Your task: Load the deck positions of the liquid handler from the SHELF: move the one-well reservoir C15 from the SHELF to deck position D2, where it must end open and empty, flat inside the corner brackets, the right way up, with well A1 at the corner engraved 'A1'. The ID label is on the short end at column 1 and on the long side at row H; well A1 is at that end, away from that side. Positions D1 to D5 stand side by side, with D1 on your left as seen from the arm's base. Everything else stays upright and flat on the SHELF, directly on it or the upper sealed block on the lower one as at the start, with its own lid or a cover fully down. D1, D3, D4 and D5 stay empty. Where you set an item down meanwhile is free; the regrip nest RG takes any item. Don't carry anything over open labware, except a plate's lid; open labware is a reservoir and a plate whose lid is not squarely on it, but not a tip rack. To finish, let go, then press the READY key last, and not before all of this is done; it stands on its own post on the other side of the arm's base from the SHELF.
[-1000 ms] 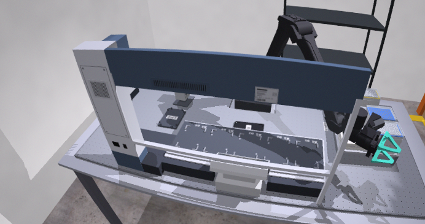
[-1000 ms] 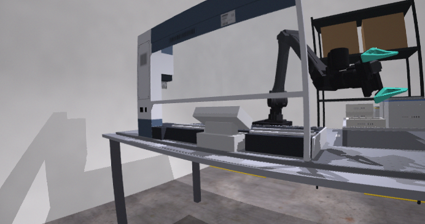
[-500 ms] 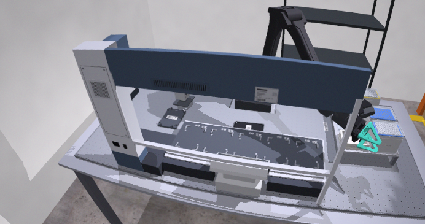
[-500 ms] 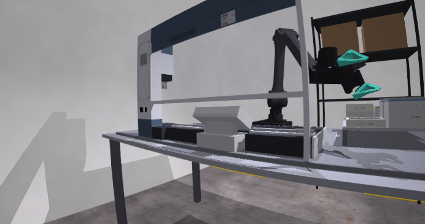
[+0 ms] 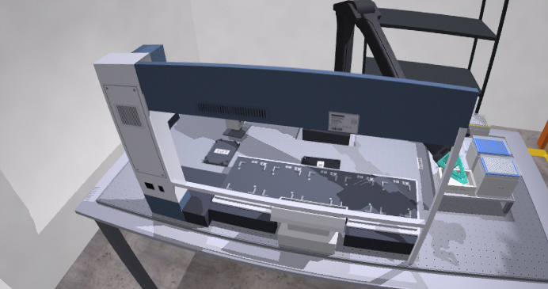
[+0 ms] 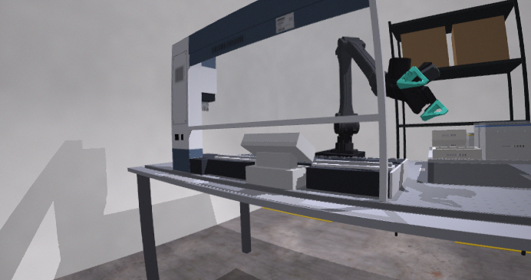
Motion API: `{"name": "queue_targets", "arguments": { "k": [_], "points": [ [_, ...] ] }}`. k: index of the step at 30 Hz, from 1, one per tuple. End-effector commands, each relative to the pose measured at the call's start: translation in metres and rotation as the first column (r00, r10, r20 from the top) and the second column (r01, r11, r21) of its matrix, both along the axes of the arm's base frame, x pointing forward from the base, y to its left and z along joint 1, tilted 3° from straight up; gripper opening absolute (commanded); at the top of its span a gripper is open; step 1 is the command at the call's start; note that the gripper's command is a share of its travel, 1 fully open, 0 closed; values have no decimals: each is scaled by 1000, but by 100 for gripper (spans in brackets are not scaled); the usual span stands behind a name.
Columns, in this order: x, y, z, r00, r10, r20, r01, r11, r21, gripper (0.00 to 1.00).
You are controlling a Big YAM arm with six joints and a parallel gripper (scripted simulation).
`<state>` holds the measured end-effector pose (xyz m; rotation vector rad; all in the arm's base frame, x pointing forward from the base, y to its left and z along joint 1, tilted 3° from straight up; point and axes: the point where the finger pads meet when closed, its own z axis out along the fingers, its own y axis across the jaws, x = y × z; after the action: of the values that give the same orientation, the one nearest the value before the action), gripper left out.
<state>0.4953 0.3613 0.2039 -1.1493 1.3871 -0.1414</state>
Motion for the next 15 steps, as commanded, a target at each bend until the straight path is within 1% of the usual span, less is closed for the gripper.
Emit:
{"name": "queue_targets", "arguments": {
  "k": [1,8,15],
  "points": [
    [-9,4,23,1000,-4,-19,5,998,66,100],
    [-26,-28,20,987,-93,-130,104,992,76,100],
    [-40,-65,17,952,-189,-239,212,974,75,100]
  ]
}}
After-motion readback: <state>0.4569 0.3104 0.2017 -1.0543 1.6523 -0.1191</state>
